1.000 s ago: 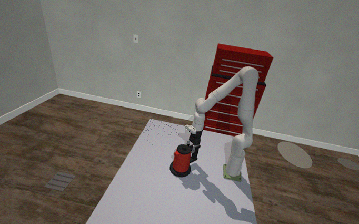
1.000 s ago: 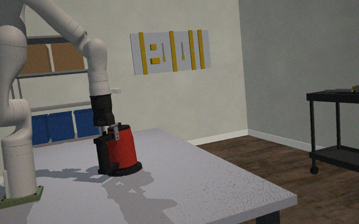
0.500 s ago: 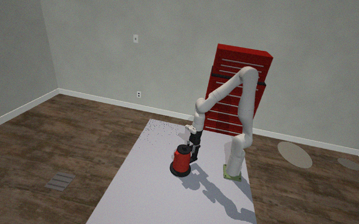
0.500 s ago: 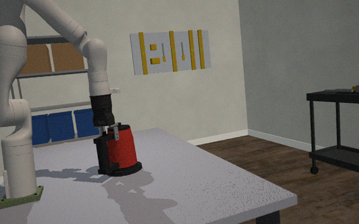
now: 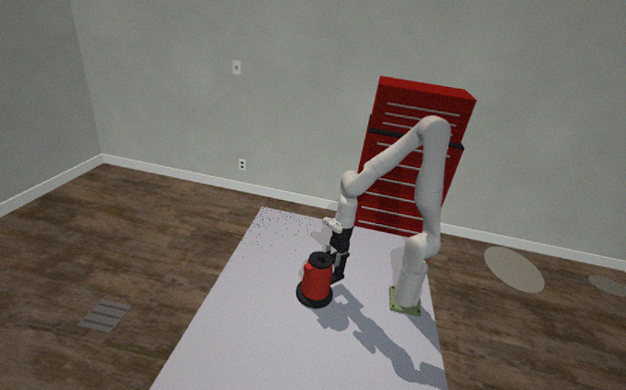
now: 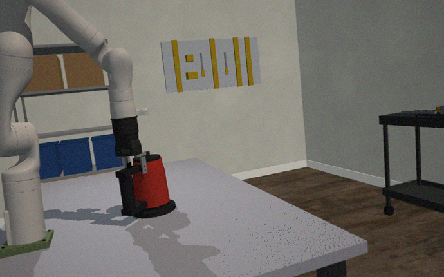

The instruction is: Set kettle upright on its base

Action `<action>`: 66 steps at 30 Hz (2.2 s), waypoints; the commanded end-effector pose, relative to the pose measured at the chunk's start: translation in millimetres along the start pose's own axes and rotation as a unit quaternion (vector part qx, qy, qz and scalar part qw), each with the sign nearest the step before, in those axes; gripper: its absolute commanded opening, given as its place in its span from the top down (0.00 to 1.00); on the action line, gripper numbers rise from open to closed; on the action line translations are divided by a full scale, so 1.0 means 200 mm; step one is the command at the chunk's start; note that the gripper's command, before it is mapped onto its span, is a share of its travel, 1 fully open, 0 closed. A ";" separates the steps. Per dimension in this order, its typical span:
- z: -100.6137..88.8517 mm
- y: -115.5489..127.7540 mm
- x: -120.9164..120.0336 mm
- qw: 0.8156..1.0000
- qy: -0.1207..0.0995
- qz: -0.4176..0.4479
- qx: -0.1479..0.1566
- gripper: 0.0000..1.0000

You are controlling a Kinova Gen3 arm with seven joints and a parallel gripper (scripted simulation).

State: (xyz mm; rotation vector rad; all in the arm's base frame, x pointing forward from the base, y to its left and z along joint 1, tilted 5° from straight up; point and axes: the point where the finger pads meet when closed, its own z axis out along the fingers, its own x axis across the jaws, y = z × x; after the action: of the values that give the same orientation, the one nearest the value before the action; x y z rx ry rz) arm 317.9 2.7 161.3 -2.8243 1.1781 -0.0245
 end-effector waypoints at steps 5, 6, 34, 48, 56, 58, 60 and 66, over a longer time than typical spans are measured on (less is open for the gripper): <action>0.00 0.00 0.00 1.000 0.000 0.000 0.000 0.00; 0.00 0.00 0.00 1.000 0.000 0.000 0.000 0.00; -0.02 0.00 0.00 1.000 0.001 0.000 0.000 0.00; -0.14 0.00 0.00 1.000 0.000 0.000 0.000 0.00; -0.25 0.00 0.00 1.000 0.001 0.000 0.000 0.00; -0.28 0.00 0.00 1.000 0.000 0.000 0.000 0.00; -0.32 0.00 0.00 1.000 0.001 0.000 0.000 0.00; -0.43 0.00 0.00 1.000 0.001 0.000 0.000 0.00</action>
State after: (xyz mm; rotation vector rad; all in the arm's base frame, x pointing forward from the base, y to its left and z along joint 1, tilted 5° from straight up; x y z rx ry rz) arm 310.7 3.4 236.2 -2.8225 1.1531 0.0107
